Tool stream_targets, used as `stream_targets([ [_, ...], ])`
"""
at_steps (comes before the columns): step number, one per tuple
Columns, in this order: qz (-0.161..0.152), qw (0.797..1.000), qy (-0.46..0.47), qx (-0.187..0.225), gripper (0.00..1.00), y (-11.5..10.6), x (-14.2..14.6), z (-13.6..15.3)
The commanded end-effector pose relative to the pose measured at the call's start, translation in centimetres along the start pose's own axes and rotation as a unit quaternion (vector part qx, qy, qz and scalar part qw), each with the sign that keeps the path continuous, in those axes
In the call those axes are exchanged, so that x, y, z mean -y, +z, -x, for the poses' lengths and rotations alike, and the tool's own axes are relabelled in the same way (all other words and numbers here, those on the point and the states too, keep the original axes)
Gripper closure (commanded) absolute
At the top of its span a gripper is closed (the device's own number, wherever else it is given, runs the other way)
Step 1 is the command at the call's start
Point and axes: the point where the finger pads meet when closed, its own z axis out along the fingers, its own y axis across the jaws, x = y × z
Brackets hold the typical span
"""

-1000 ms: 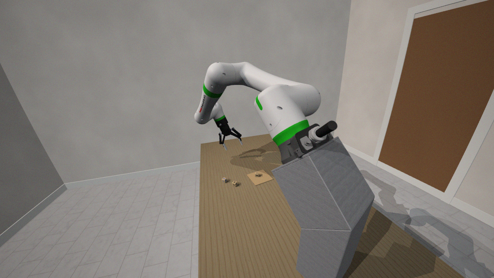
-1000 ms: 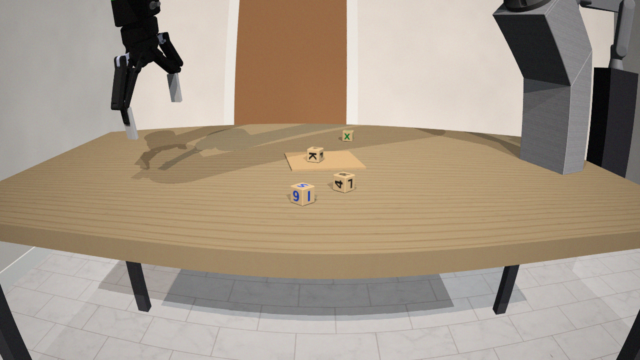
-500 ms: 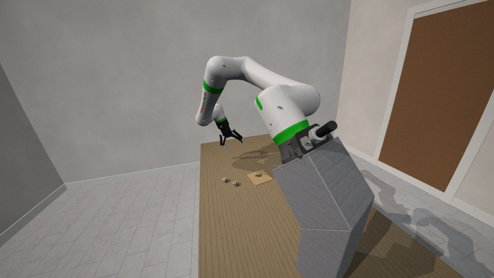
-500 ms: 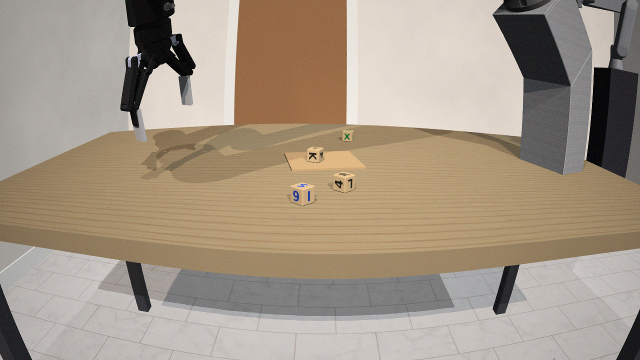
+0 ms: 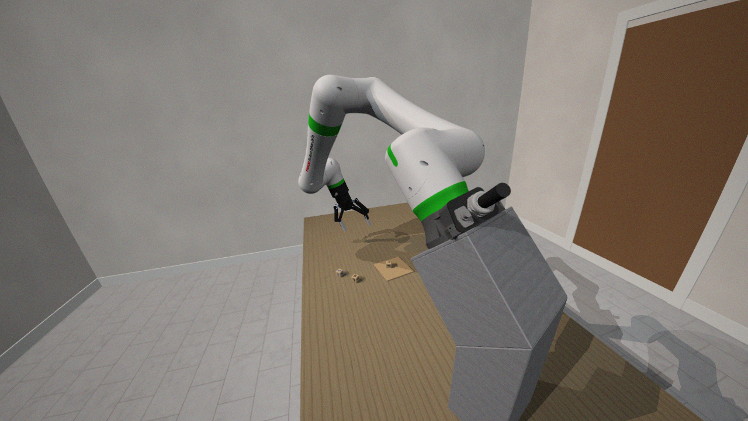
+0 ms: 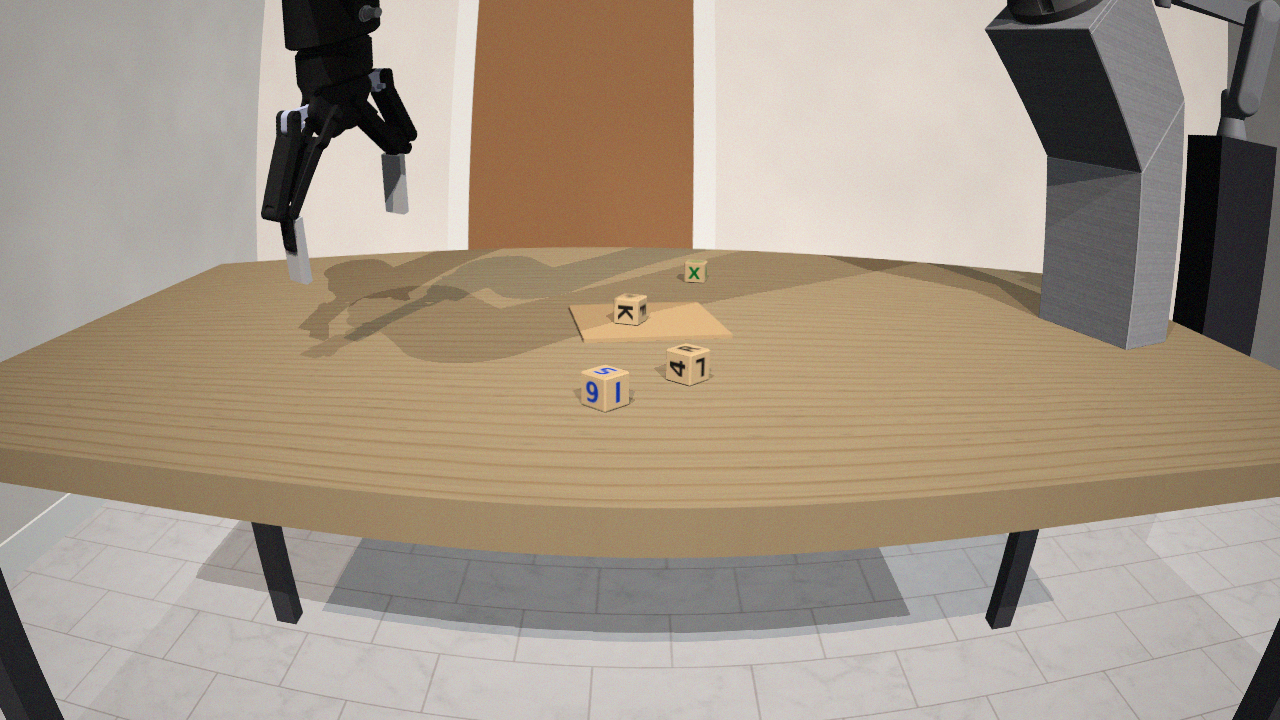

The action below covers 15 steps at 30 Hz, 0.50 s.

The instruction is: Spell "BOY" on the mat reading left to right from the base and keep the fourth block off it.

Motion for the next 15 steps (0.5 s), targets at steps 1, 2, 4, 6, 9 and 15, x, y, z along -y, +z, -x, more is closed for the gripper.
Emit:
stream_targets([
  [1, -0.002, 1.0, 0.003, -0.006, 0.0, 0.0, -0.1, 0.1],
  [2, -0.002, 1.0, 0.003, -0.006, 0.0, 0.0, -0.1, 0.1],
  [4, -0.002, 1.0, 0.003, -0.006, 0.0, 0.0, -0.1, 0.1],
  [6, -0.002, 1.0, 0.003, -0.006, 0.0, 0.0, -0.1, 0.1],
  [9, -0.011, 1.0, 0.021, -0.017, 0.0, 0.2, -1.4, 1.9],
  [15, -0.011, 1.0, 0.021, -0.017, 0.0, 0.2, -1.4, 1.9],
])
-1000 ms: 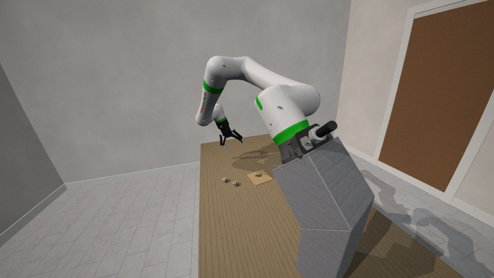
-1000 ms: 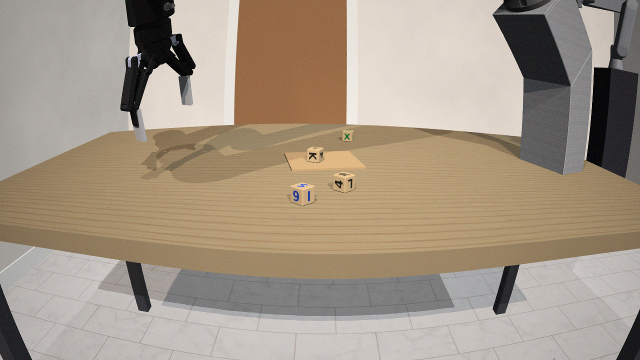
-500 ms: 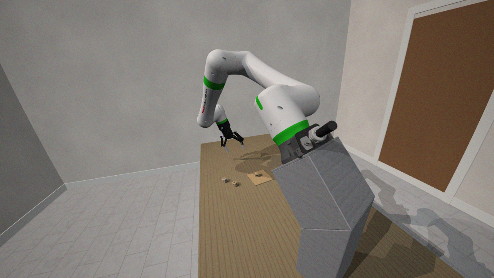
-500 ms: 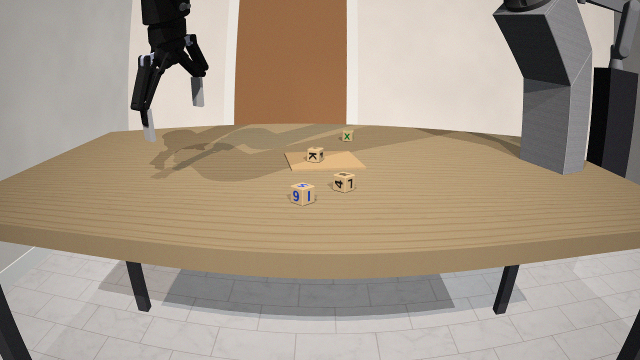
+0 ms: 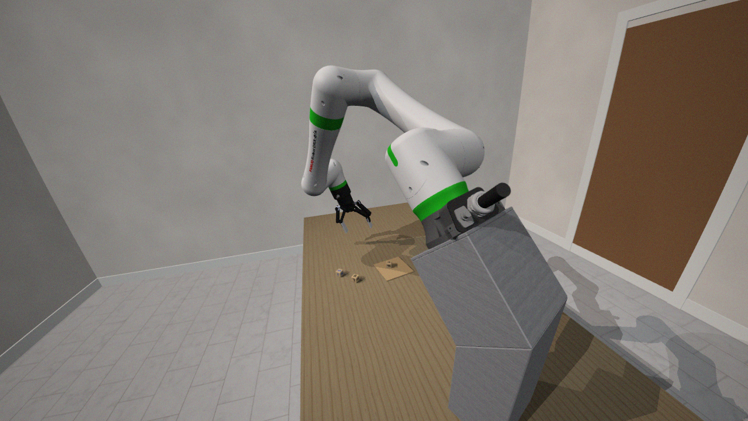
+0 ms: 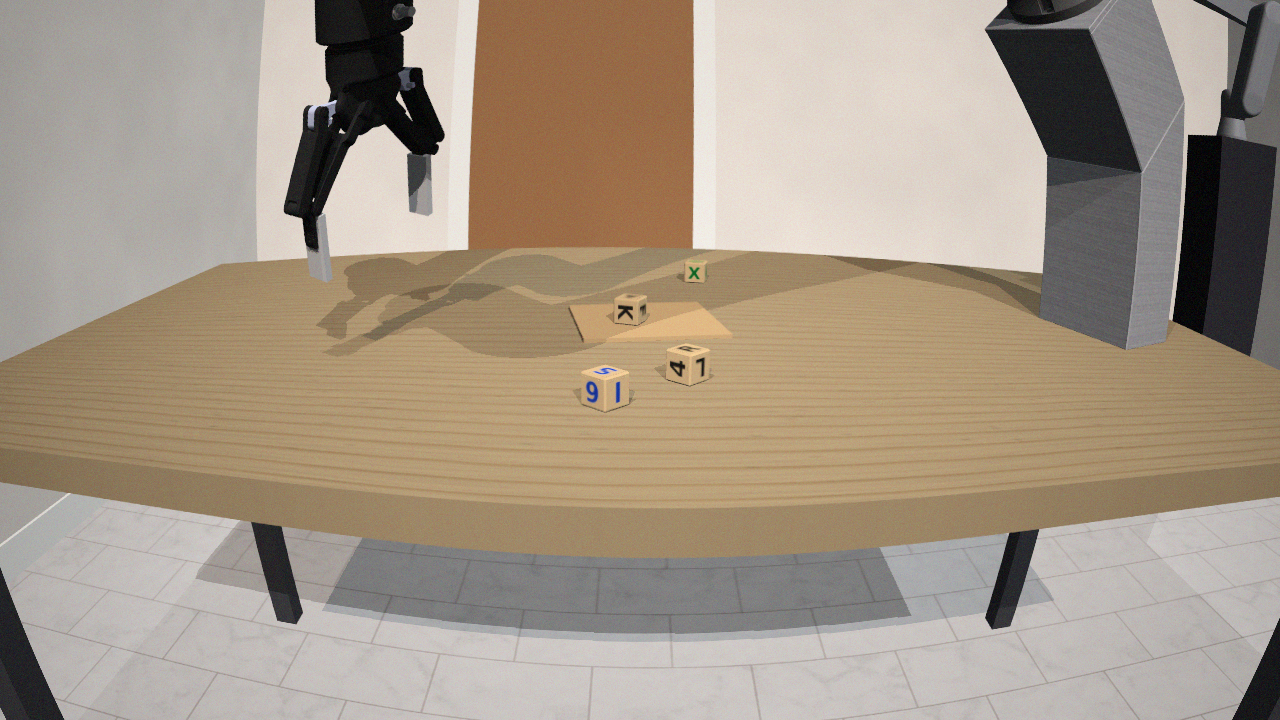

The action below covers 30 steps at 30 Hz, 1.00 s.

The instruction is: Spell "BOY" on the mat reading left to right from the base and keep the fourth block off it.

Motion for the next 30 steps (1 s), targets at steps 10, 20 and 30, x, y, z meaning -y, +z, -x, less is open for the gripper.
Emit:
stream_targets([
  [10, -0.006, 1.0, 0.01, -0.009, 0.0, 0.0, -0.8, 0.9],
  [20, -0.015, 0.999, 0.028, -0.018, 0.0, 0.0, -2.4, 2.7],
  [30, -0.019, 0.999, 0.037, -0.023, 0.0, 0.0, -3.2, 3.5],
])
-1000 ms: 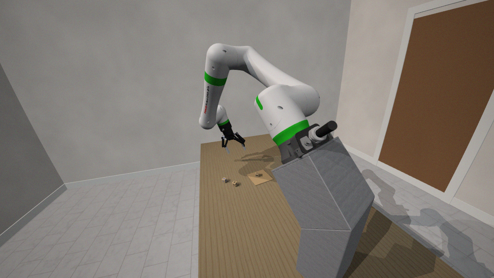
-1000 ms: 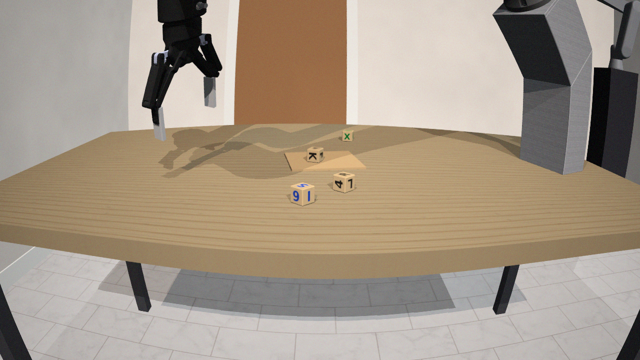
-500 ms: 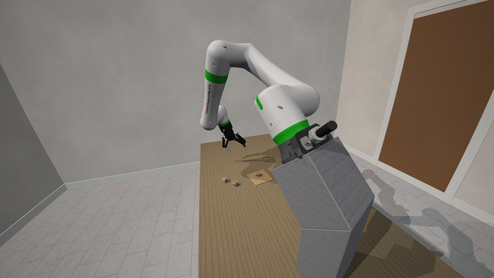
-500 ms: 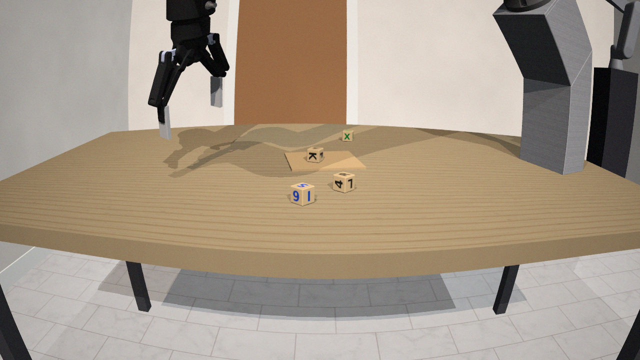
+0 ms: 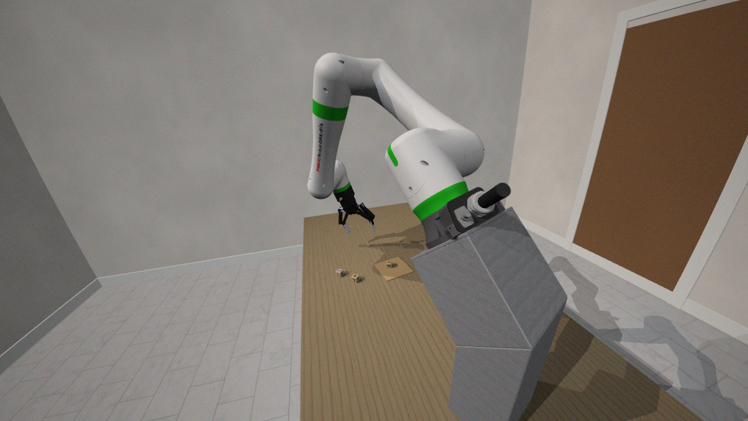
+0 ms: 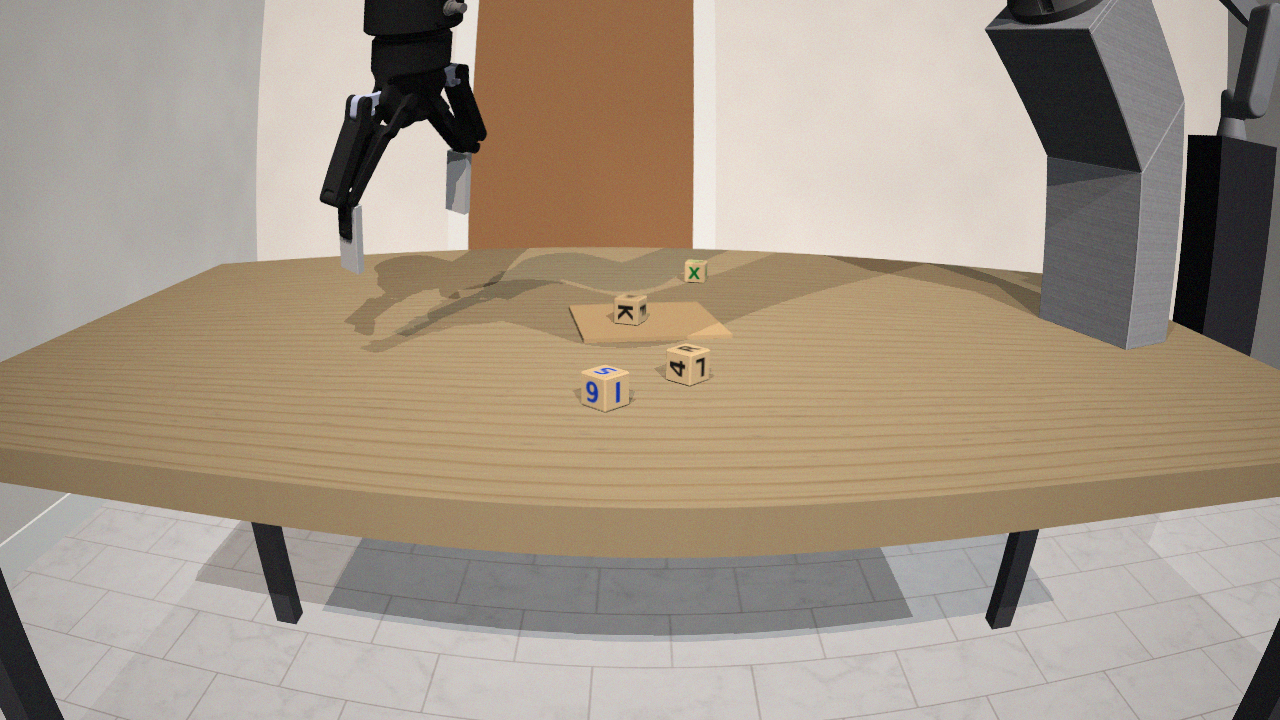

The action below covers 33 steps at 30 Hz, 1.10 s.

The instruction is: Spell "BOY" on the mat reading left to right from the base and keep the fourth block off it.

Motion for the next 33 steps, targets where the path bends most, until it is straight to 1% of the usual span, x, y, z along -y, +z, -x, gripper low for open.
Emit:
stream_targets([
  [1, -0.009, 1.0, 0.017, -0.008, 0.0, -0.2, -1.8, 1.6],
  [15, -0.009, 1.0, 0.017, -0.008, 0.0, -0.2, -1.8, 1.6],
  [17, -0.017, 0.999, 0.033, -0.015, 0.0, -0.5, -3.6, 3.2],
  [32, -0.017, 0.999, 0.033, -0.015, 0.0, -0.5, -3.6, 3.2],
  [33, -0.021, 0.999, 0.041, -0.019, 0.0, -0.6, -4.5, 3.9],
])
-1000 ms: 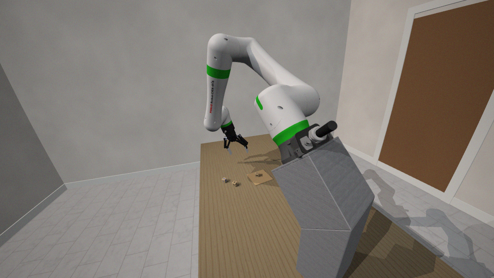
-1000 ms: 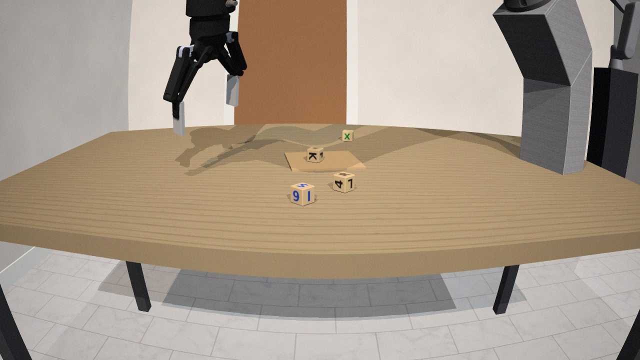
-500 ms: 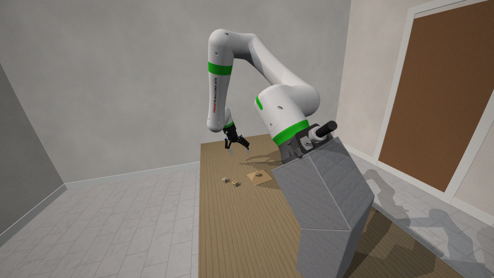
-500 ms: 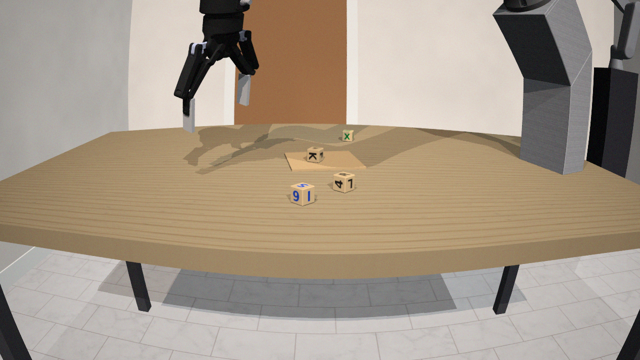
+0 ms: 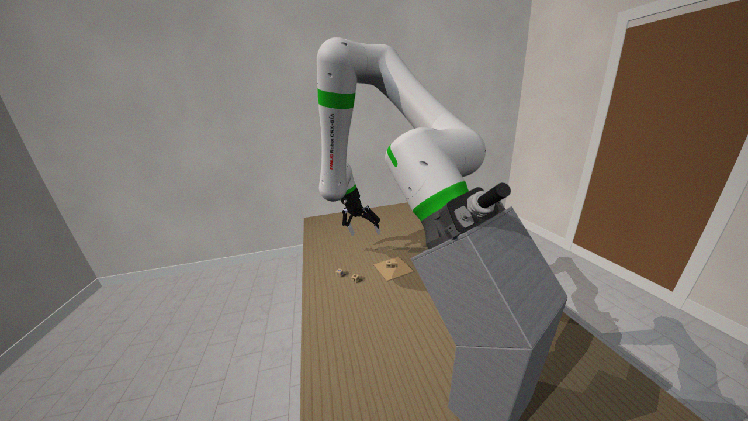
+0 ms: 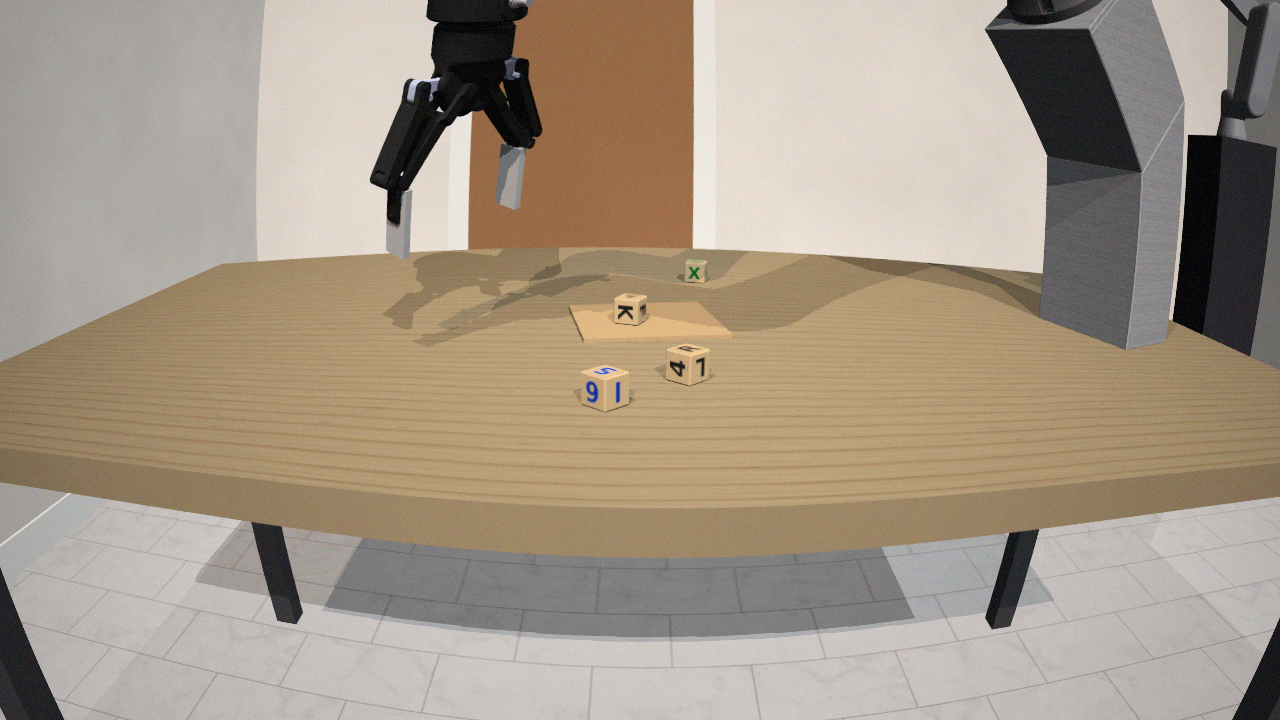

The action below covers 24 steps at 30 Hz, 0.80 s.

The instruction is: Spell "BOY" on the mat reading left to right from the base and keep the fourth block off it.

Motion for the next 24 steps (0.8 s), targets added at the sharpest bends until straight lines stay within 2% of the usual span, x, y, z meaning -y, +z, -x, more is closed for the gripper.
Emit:
stream_targets([
  [1, -0.008, 1.0, 0.015, -0.006, 0.0, -0.4, -1.9, 1.3],
  [17, -0.008, 1.0, 0.015, -0.006, 0.0, -0.4, -1.9, 1.3],
  [19, -0.016, 0.999, 0.029, -0.012, 0.0, -0.9, -3.7, 2.6],
  [24, -0.016, 0.999, 0.029, -0.012, 0.0, -0.9, -3.7, 2.6],
])
